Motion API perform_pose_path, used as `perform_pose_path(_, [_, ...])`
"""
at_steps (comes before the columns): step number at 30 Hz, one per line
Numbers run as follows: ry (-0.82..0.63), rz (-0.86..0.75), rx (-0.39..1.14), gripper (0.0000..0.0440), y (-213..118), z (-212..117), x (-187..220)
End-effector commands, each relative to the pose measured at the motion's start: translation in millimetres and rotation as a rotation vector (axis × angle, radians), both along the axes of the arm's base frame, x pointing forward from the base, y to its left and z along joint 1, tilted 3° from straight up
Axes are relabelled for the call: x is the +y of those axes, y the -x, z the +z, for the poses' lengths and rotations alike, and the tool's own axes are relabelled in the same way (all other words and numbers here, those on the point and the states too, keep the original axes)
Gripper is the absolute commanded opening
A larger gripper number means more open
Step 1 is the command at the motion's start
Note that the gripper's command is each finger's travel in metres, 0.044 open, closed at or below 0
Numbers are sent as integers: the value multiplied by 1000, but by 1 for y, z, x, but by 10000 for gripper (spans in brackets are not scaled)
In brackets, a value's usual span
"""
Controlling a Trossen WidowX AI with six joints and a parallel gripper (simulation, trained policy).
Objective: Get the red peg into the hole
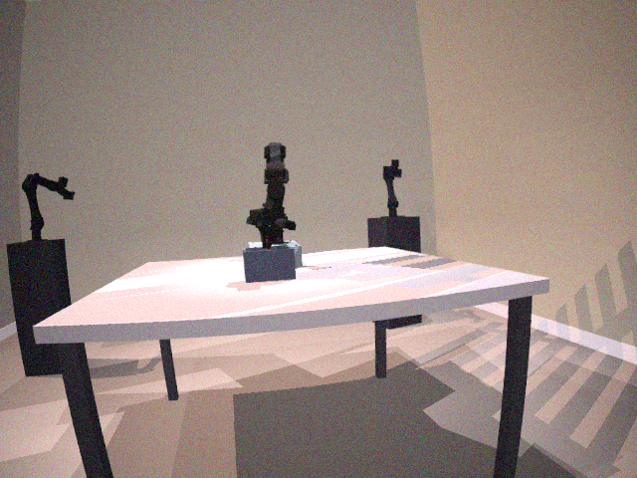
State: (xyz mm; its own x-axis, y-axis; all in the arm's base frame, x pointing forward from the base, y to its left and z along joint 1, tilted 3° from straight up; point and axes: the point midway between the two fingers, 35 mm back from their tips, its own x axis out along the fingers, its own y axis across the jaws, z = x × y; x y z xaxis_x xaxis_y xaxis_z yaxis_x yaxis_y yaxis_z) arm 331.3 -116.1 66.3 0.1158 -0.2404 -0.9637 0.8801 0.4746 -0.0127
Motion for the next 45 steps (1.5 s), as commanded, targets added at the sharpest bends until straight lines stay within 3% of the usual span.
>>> perform_pose_path(1, [-10,17,22,128,0,-10,-2])
perform_pose_path(3, [-10,28,39,141,-1,-14,-4])
perform_pose_path(8, [1,42,33,271,-14,-16,-15])
perform_pose_path(16, [39,63,-3,440,-35,-8,-33])
perform_pose_path(30, [132,49,-115,440,-64,16,-67])
perform_pose_path(45, [134,48,-117,440,-64,16,-68])
